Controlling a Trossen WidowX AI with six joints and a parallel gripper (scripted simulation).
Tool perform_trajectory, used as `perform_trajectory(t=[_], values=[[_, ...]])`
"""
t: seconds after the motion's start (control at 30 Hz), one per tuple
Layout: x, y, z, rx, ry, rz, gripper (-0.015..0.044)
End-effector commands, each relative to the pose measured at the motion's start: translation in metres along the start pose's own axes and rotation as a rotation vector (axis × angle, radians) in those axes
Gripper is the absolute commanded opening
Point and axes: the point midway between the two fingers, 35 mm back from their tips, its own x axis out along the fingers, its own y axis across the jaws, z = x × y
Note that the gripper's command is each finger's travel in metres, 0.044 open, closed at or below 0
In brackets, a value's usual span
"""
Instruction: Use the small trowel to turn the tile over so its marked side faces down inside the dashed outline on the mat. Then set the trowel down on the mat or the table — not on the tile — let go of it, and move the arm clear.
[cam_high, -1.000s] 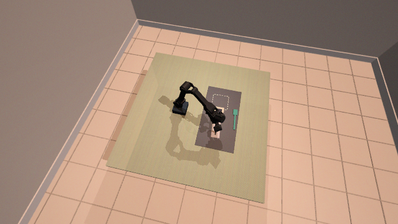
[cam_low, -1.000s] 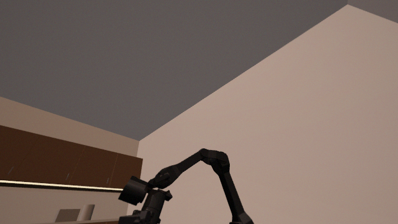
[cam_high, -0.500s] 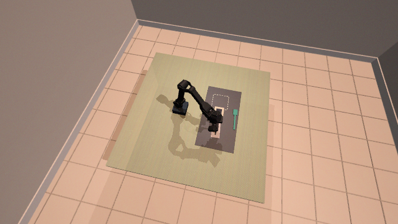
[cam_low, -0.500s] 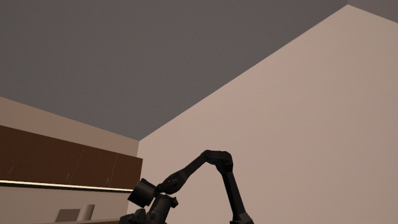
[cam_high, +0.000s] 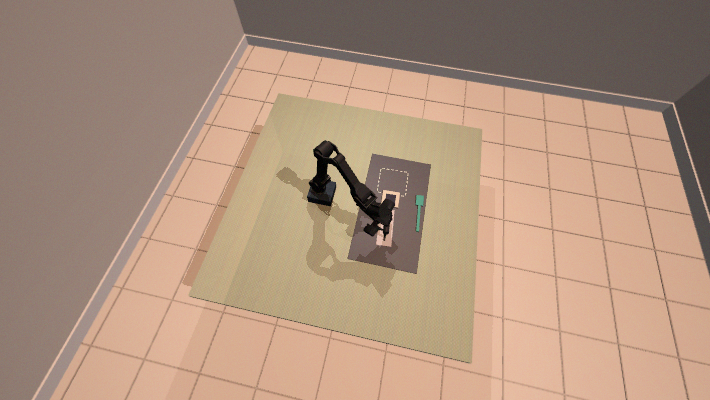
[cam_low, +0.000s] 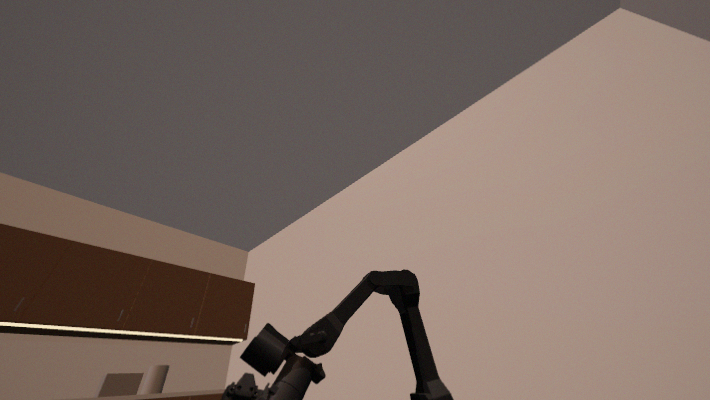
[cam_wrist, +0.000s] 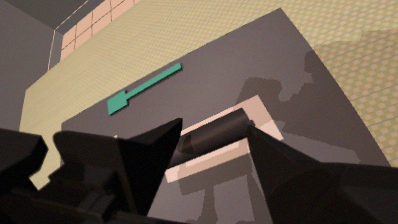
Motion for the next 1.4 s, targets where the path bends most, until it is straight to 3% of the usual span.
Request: perform_trajectory(t=[0.0, 0.97, 1.37], values=[[0.0, -0.001, -0.005, 0.091, -0.012, 0.007, 0.03], [-0.01, 0.019, -0.052, 0.994, -0.051, 0.248, 0.03], [-0.003, 0.021, -0.051, 1.014, -0.048, 0.253, 0.03]])
